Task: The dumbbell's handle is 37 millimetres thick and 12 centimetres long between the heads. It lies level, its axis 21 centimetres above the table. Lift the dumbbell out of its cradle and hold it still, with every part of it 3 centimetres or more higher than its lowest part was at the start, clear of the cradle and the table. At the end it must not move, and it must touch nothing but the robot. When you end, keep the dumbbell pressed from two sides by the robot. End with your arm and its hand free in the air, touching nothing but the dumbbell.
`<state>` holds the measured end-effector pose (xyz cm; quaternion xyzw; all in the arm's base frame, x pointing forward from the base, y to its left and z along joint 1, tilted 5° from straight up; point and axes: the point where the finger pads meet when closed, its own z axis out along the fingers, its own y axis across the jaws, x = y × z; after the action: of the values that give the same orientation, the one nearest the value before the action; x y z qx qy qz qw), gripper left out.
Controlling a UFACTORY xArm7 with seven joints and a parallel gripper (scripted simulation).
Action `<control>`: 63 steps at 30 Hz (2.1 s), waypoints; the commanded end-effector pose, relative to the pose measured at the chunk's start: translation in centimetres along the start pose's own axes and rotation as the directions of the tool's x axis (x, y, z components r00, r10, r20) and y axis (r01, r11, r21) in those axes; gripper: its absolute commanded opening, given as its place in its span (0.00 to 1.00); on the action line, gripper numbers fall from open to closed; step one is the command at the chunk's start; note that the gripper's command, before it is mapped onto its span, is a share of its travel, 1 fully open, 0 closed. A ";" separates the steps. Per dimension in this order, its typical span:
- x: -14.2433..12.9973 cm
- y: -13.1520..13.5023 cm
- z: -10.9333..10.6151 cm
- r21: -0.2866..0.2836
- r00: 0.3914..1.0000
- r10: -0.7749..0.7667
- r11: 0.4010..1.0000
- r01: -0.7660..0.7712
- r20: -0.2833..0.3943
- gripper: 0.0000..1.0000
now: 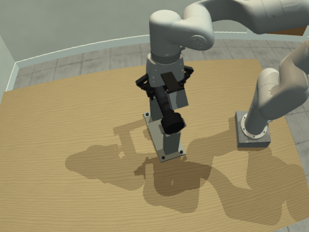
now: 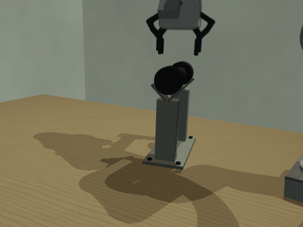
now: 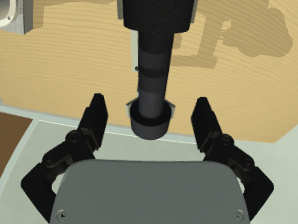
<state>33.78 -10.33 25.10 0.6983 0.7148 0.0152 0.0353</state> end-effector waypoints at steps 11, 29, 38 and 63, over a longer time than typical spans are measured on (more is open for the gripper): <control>0.0 0.2 6.3 -0.005 1.000 -0.001 1.000 0.001 0.001 1.00; 0.0 0.2 6.3 -0.005 1.000 -0.001 1.000 0.001 0.001 0.00; 0.0 0.2 6.3 -0.005 1.000 -0.001 1.000 0.001 0.001 0.00; 0.0 0.2 6.2 -0.005 1.000 -0.001 1.000 0.001 0.001 0.00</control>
<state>34.47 -10.49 18.89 0.6975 0.7153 0.0170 0.0383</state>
